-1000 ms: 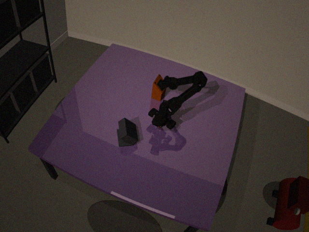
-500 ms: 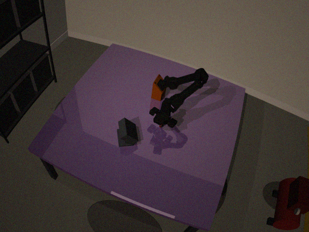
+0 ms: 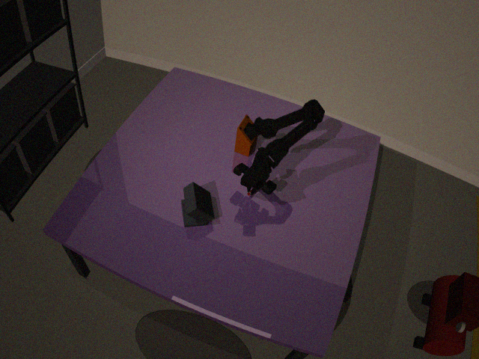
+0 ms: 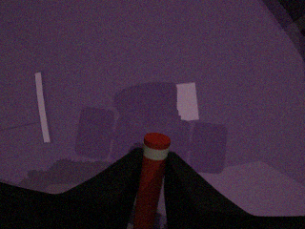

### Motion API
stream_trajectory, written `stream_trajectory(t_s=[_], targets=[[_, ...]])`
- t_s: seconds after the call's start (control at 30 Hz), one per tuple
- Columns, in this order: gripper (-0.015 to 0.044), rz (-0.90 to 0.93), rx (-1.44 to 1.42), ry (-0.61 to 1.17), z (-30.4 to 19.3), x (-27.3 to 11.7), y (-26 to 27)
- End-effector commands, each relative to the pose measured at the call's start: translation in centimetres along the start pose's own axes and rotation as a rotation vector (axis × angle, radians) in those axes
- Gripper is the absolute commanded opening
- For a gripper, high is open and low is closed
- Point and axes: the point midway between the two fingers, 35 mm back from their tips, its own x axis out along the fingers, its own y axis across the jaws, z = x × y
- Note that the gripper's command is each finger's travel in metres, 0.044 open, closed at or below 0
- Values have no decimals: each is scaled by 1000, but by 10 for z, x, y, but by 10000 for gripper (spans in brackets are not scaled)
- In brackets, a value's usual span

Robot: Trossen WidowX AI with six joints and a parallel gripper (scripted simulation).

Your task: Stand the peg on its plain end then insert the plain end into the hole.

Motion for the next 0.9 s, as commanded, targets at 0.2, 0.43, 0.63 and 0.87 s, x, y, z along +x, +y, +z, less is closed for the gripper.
stream_trajectory(t_s=[0.2,0.43,0.63,0.87], targets=[[51,-5,8,-90,-5,-5,-2],[51,-6,8,-151,-8,-9,-2],[51,-6,8,-203,-10,-12,-2],[51,-6,8,-263,-14,-16,-2]])
